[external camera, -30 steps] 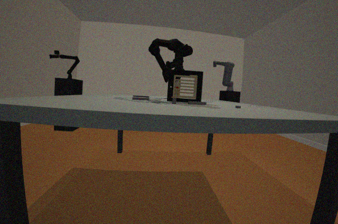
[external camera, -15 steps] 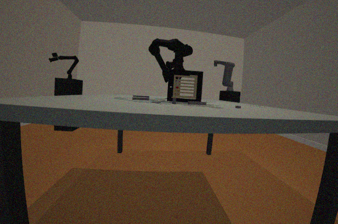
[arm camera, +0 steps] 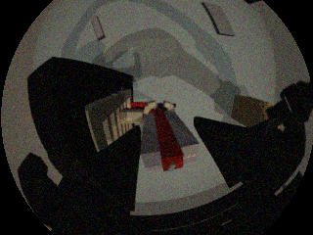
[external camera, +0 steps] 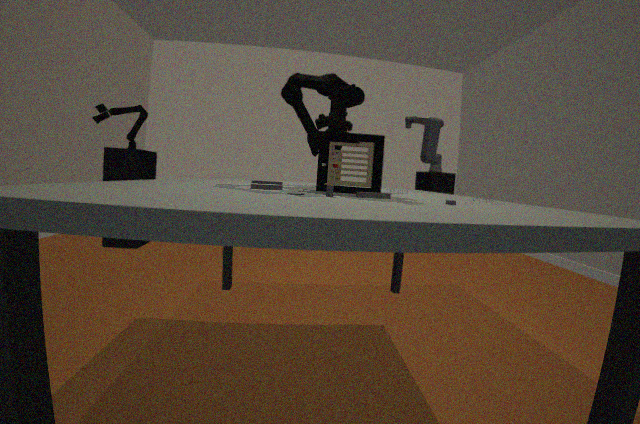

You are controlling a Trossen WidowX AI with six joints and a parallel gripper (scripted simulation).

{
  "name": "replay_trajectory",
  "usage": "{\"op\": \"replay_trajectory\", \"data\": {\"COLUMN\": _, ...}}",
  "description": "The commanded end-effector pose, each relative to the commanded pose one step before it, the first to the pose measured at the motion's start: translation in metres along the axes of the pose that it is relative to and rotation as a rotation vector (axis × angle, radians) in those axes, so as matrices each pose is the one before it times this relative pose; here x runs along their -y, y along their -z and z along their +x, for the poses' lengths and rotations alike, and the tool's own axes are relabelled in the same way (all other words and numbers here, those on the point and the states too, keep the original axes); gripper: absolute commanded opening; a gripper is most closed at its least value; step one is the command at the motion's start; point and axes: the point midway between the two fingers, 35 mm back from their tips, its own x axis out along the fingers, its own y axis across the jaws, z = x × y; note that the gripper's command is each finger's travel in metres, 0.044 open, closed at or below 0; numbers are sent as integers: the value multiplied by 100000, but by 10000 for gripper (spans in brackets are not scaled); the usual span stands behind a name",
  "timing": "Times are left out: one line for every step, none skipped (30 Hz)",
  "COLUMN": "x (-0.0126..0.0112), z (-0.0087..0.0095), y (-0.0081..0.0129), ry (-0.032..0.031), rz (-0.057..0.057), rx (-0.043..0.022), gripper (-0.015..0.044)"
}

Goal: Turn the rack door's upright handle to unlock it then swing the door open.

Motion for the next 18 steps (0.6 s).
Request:
{"op": "replay_trajectory", "data": {"x": -498, "z": 53, "y": 64, "ry": -1522, "rz": -15238, "rx": -212, "gripper": 296}}
{"op": "replay_trajectory", "data": {"x": 0, "z": 0, "y": 0, "ry": -1, "rz": -4954, "rx": 0, "gripper": 296}}
{"op": "replay_trajectory", "data": {"x": 0, "z": 0, "y": 0, "ry": -1, "rz": -4954, "rx": 0, "gripper": 296}}
{"op": "replay_trajectory", "data": {"x": 0, "z": 0, "y": 0, "ry": -1, "rz": -4954, "rx": 0, "gripper": 296}}
{"op": "replay_trajectory", "data": {"x": 0, "z": 0, "y": 0, "ry": -1, "rz": -4954, "rx": 0, "gripper": 296}}
{"op": "replay_trajectory", "data": {"x": 0, "z": 0, "y": 0, "ry": -1, "rz": -4954, "rx": 0, "gripper": 296}}
{"op": "replay_trajectory", "data": {"x": 0, "z": 0, "y": 0, "ry": -1, "rz": -4954, "rx": 0, "gripper": 296}}
{"op": "replay_trajectory", "data": {"x": 0, "z": 0, "y": 0, "ry": -1, "rz": -4954, "rx": 0, "gripper": 296}}
{"op": "replay_trajectory", "data": {"x": 0, "z": 0, "y": 0, "ry": -1, "rz": -4954, "rx": 0, "gripper": 296}}
{"op": "replay_trajectory", "data": {"x": 0, "z": 0, "y": 0, "ry": -1, "rz": -4954, "rx": 0, "gripper": 296}}
{"op": "replay_trajectory", "data": {"x": 0, "z": 0, "y": 0, "ry": -1, "rz": -4954, "rx": 0, "gripper": 296}}
{"op": "replay_trajectory", "data": {"x": 0, "z": 0, "y": 0, "ry": -1, "rz": -4954, "rx": 0, "gripper": 296}}
{"op": "replay_trajectory", "data": {"x": 0, "z": 0, "y": 0, "ry": -1, "rz": -4954, "rx": 0, "gripper": 296}}
{"op": "replay_trajectory", "data": {"x": 0, "z": 0, "y": 0, "ry": -1, "rz": -4954, "rx": 0, "gripper": 296}}
{"op": "replay_trajectory", "data": {"x": 0, "z": 0, "y": 0, "ry": -1, "rz": -4954, "rx": 0, "gripper": 296}}
{"op": "replay_trajectory", "data": {"x": 0, "z": 0, "y": 0, "ry": 0, "rz": -4954, "rx": 0, "gripper": 296}}
{"op": "replay_trajectory", "data": {"x": 0, "z": 0, "y": 0, "ry": 0, "rz": -4954, "rx": 0, "gripper": 296}}
{"op": "replay_trajectory", "data": {"x": 0, "z": 0, "y": 0, "ry": 0, "rz": -4954, "rx": 0, "gripper": 296}}
